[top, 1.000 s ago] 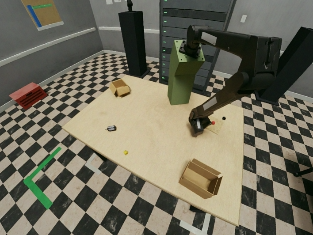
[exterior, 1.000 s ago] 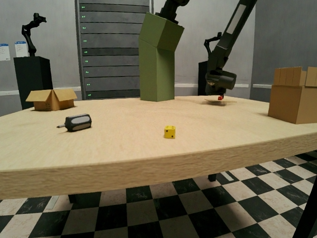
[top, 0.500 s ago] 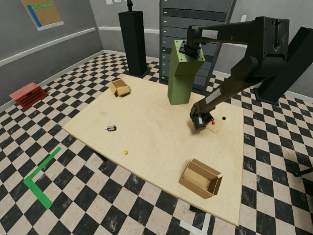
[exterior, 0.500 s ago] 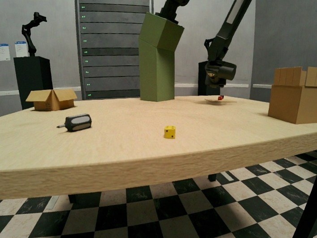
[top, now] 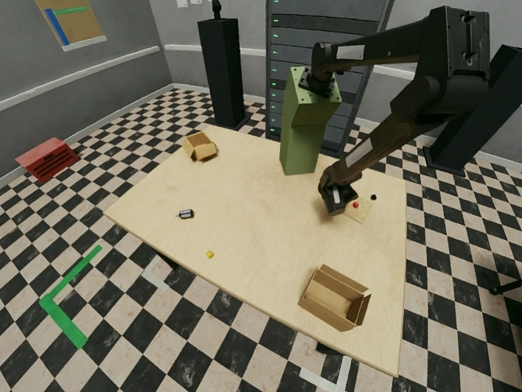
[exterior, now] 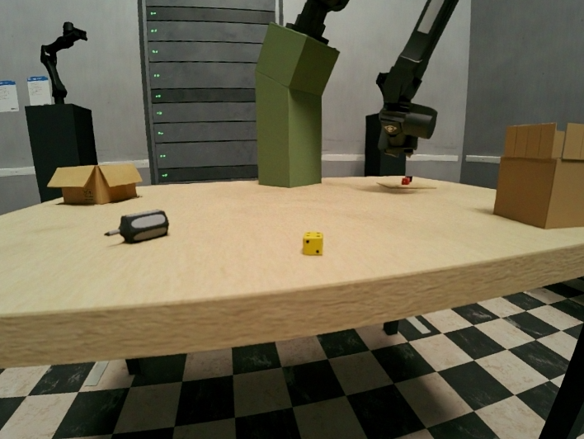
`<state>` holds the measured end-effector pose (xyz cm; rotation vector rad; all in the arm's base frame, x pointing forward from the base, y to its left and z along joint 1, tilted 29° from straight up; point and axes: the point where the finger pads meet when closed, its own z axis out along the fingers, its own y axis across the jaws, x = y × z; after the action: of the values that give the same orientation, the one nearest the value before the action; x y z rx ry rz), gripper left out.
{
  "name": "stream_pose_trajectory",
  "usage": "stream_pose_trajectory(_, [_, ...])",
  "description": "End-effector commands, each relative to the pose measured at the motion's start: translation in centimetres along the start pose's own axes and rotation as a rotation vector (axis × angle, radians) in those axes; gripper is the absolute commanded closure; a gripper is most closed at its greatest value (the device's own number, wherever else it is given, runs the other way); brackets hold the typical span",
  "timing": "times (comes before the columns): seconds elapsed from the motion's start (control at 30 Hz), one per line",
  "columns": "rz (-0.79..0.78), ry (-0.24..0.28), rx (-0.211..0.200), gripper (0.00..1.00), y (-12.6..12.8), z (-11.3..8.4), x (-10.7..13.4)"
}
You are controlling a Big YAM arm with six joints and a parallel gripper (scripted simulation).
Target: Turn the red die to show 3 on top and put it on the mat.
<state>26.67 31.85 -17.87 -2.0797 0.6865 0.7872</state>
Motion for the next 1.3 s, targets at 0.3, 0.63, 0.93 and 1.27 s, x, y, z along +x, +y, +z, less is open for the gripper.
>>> stream_pose_trajectory(0.3, [0.053, 0.410, -0.177, 0.66, 1.8, 3.4, -2.2])
stream_pose_trajectory(0.63, [0.025, 0.922, -0.088, 0.66, 1.2, 2.8, -4.9])
stream_pose_trajectory(0.93, [0.003, 1.051, -0.011, 0.00, 0.8, 2.5, -5.7])
stream_pose_trajectory(1.27, [0.019, 1.057, -0.005, 0.00, 0.7, 2.0, -5.3])
